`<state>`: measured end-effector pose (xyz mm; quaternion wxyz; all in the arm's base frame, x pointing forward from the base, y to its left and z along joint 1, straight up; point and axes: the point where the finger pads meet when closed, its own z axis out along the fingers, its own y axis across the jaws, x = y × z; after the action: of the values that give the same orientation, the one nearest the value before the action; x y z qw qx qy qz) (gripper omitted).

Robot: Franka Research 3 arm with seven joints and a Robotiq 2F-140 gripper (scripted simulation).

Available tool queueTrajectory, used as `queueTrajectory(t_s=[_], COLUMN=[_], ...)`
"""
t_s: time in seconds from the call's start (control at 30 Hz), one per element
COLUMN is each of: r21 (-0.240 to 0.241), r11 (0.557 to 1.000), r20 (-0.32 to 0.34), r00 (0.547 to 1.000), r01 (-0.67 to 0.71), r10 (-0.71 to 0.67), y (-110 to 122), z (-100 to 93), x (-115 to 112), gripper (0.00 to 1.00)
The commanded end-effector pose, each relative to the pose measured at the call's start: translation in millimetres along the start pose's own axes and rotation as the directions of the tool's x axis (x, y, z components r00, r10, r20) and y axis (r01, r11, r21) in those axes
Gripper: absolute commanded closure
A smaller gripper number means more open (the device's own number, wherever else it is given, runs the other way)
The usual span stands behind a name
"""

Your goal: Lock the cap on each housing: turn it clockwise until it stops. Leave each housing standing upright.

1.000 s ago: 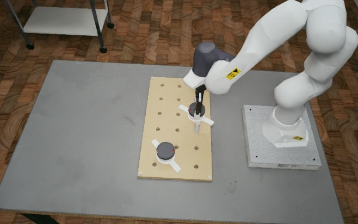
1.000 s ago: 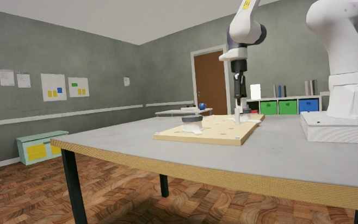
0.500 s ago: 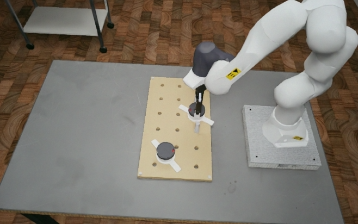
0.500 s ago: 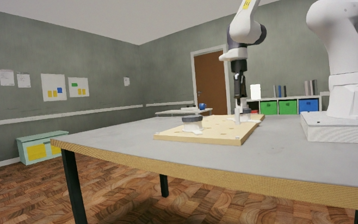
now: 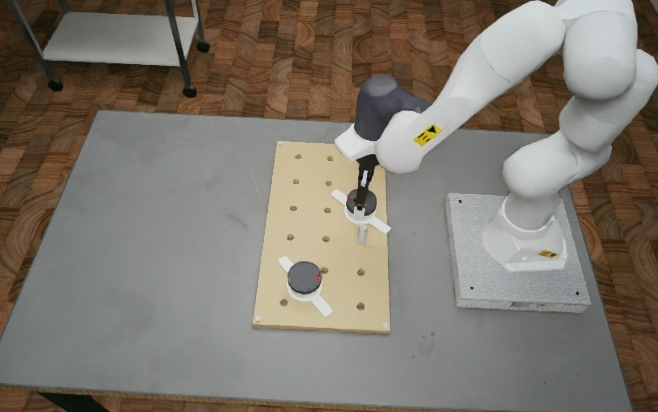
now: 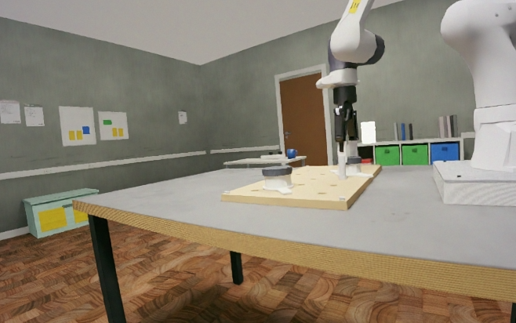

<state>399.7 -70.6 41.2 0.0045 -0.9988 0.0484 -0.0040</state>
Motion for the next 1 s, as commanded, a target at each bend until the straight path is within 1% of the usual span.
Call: queueTrajectory(t_s=[0.0,0.13,0.53,0.7,0.77,0.87,0.97], r21=[-0.011,-0.011,-0.011,-0.012,-0.012,-0.012,-0.012], r11=[0.984,0.971,0.962,0.944,0.944,0.92,0.887], r20=[0.006,0.005,0.004,0.004,0.004,0.003,0.002], r00=[0.984,0.971,0.962,0.944,0.944,0.92,0.887], r01=[-0.177,-0.24,-0.272,-0.33,-0.33,-0.391,-0.461], r10=[0.177,0.24,0.272,0.33,0.33,0.391,0.461], y=[-0.2,-0.1,-0.1,-0.2,-0.2,-0.2,-0.2], z=[0.8,0.8,0.8,0.8,0.8,0.8,0.8], x=[-1.0,-1.0,-1.0,-1.0,-1.0,-1.0,-1.0], gripper=[0.9,0.9,0.9,0.9,0.9,0.9,0.9])
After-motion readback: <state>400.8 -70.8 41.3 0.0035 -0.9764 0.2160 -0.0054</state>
